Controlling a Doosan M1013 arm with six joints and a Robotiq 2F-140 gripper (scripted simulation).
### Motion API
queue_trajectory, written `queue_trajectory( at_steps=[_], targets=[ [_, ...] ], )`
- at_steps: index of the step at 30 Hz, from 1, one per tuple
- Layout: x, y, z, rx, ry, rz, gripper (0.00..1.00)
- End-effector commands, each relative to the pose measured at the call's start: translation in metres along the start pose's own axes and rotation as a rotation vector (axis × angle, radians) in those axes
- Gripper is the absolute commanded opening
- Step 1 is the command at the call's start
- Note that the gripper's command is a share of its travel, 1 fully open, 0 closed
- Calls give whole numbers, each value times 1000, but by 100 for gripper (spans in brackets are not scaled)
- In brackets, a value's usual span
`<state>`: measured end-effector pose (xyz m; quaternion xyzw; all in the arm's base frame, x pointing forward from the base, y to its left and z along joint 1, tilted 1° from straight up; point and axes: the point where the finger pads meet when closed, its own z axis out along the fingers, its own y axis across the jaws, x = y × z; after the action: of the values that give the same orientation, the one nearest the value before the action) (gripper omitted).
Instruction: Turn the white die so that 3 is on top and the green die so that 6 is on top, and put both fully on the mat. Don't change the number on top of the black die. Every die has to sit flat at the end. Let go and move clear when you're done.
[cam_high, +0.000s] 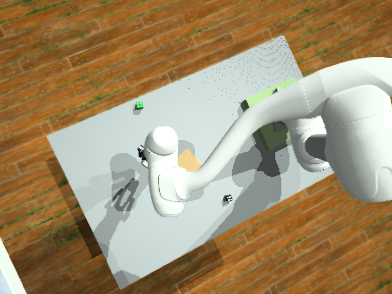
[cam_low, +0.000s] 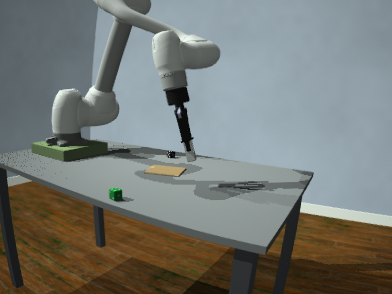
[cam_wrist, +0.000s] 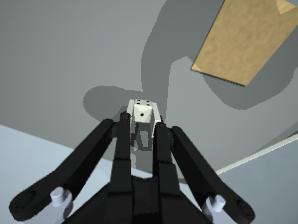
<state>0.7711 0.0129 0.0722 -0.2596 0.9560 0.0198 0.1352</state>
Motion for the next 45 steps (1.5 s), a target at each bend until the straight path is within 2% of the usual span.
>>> queue_trajectory(
  at_steps=[1,4,9,19,22,24,25,32,35,45],
  targets=[
    [0,6,3,-31,-171,-14,24],
    [0,6,3,-32,-174,-14,24],
    [4,6,4,-35,-355,-10,24],
    [9,5,5,-32,-546,-6,24],
    [9,5,5,-32,-560,-5,24],
    [10,5,5,-32,-628,-4,24],
    [10,5,5,-32,-628,-4,24],
    [13,5,6,-31,-783,-1,24],
    [14,4,6,-27,-806,0,24],
    [15,4,9,-27,-808,0,24]
  ],
)
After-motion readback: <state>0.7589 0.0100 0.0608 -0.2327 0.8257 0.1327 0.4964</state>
